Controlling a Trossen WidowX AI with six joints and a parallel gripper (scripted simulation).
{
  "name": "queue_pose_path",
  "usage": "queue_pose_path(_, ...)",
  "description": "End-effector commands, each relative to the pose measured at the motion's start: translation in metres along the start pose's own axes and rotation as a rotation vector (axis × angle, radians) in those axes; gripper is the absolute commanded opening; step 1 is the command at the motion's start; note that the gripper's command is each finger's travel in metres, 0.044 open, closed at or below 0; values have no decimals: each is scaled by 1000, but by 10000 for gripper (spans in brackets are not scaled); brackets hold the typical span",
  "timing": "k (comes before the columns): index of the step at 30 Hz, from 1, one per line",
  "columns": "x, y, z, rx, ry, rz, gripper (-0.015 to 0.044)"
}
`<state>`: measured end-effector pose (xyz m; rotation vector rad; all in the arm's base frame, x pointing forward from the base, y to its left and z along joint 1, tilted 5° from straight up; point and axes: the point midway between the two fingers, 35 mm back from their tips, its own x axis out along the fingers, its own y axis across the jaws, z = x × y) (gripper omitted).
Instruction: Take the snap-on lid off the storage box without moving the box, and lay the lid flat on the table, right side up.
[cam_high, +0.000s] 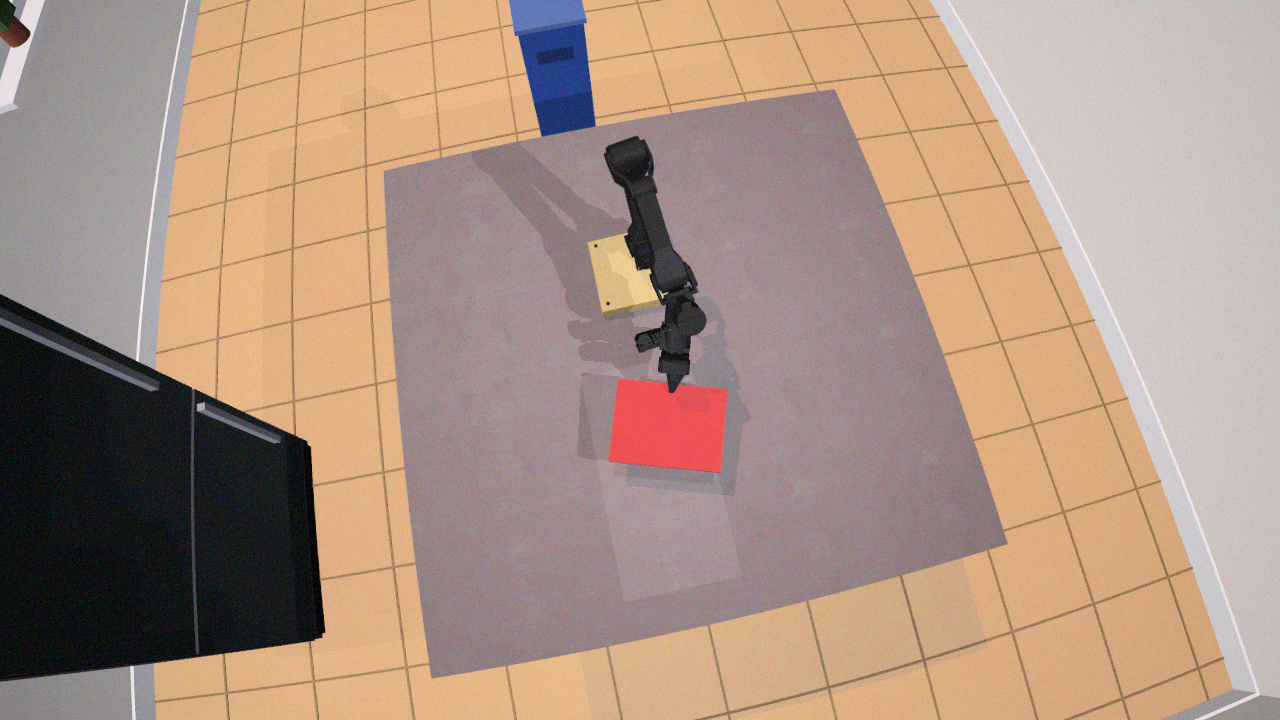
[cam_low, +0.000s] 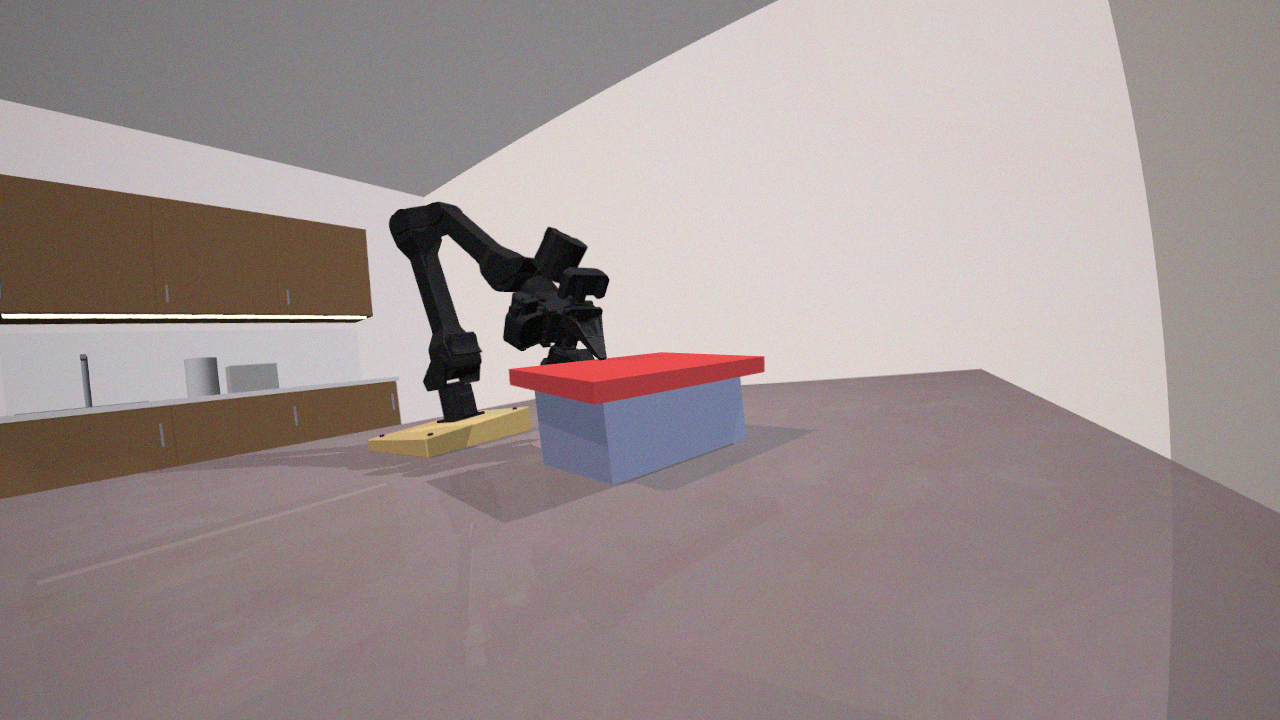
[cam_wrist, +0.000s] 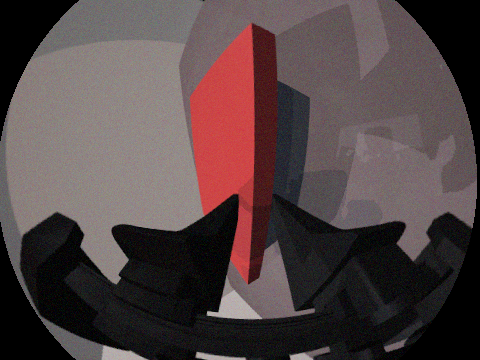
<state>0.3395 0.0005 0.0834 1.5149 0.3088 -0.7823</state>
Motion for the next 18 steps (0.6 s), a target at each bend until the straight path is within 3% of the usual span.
queue_pose_path(1, 0, 1, 0, -2, 2, 0, 0)
queue_pose_path(18, 2, 2, 0, -2, 2, 0, 0)
